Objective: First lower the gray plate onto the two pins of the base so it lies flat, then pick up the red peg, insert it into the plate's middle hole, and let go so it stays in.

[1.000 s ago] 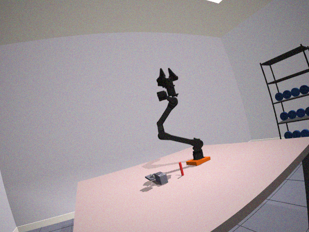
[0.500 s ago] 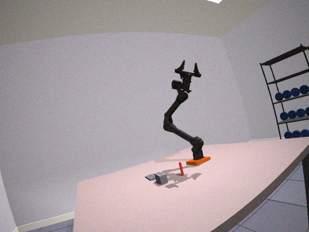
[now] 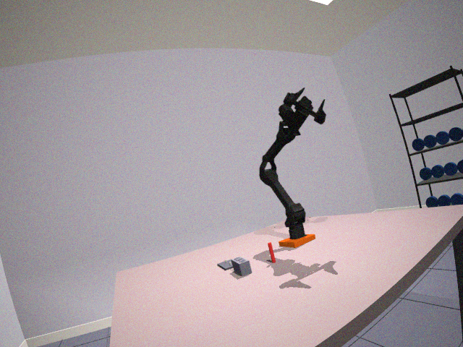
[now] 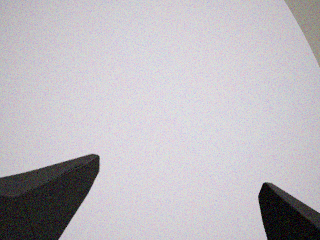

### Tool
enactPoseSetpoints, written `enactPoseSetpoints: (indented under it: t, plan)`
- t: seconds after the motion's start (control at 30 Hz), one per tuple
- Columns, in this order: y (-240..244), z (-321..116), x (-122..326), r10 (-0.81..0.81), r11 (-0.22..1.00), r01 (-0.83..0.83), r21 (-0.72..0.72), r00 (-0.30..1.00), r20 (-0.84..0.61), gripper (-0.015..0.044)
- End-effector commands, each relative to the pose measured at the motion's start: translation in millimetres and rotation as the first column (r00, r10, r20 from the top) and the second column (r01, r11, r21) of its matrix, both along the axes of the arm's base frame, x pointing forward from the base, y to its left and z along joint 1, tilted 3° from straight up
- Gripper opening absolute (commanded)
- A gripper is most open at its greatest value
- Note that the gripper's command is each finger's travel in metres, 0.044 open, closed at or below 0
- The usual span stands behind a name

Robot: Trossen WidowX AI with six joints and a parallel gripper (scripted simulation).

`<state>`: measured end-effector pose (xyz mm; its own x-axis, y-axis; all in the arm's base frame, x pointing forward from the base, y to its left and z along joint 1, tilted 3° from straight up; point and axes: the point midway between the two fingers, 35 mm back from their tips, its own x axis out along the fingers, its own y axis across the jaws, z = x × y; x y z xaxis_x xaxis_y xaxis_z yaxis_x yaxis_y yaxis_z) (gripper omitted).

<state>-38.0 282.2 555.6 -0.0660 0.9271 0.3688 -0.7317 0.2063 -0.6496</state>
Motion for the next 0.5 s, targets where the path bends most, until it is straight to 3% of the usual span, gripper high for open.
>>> enactPoseSetpoints:
  t: [0.0,0.23,0.47]
  plan:
    - [37,-32,30,-0.116,0.980,0.126,-0.152,0.991,0.071,0.0440]
    - [81,-107,110,-0.290,0.827,0.344,-0.444,0.938,0.187,0.0440]
    - [80,-183,197,-0.397,0.580,0.448,-0.680,0.885,0.244,0.0440]
